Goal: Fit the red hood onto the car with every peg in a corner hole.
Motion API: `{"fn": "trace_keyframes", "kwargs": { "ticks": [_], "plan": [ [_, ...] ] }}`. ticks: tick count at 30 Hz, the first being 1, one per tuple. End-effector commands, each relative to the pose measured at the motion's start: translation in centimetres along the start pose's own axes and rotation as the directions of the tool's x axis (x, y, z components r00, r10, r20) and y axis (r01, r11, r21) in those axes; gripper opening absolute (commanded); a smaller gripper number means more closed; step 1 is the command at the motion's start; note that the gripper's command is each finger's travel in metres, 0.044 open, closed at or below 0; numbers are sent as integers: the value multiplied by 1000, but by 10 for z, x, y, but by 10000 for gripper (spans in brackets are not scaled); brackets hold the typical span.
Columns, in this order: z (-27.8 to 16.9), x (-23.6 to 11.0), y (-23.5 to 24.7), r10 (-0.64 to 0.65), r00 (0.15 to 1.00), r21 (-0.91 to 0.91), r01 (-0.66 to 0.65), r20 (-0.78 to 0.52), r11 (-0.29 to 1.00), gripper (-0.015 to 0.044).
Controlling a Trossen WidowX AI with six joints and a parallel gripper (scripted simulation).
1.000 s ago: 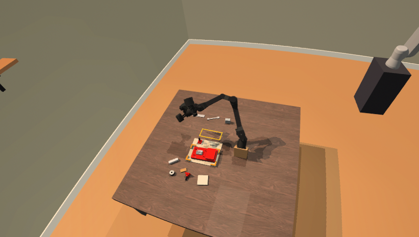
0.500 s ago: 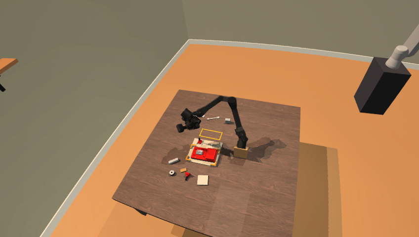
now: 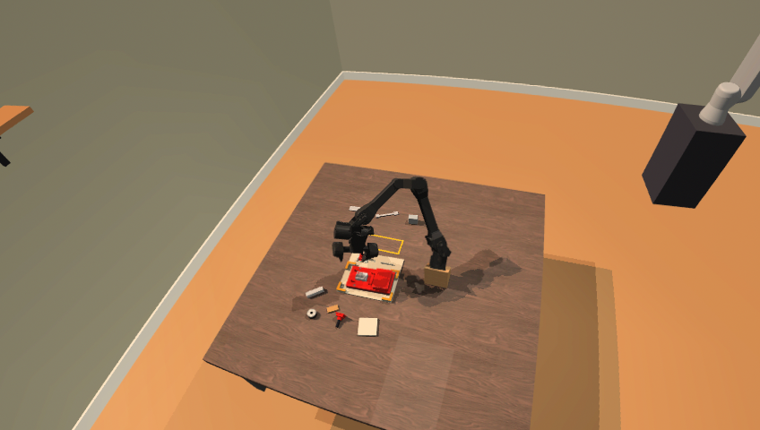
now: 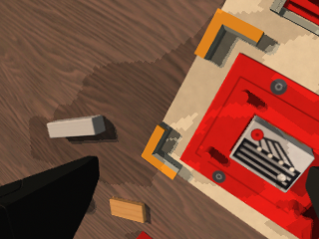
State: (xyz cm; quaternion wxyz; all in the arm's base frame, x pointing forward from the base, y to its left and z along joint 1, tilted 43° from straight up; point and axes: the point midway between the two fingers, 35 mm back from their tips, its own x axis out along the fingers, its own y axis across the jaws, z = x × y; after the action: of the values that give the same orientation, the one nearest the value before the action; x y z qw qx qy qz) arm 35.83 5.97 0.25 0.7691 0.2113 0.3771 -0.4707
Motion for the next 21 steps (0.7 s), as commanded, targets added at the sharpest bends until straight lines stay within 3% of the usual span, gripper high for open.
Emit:
{"fn": "trace_keyframes", "kwargs": {
  "ticks": [1,13,21],
  "plan": [
    [-22,-1,-23,-82,996,90,85,-32,992,440],
    [-64,-17,-101,-344,938,382,330,-34,863,440],
    [-65,-18,-105,-355,934,395,338,-31,854,440]
  ]
}}
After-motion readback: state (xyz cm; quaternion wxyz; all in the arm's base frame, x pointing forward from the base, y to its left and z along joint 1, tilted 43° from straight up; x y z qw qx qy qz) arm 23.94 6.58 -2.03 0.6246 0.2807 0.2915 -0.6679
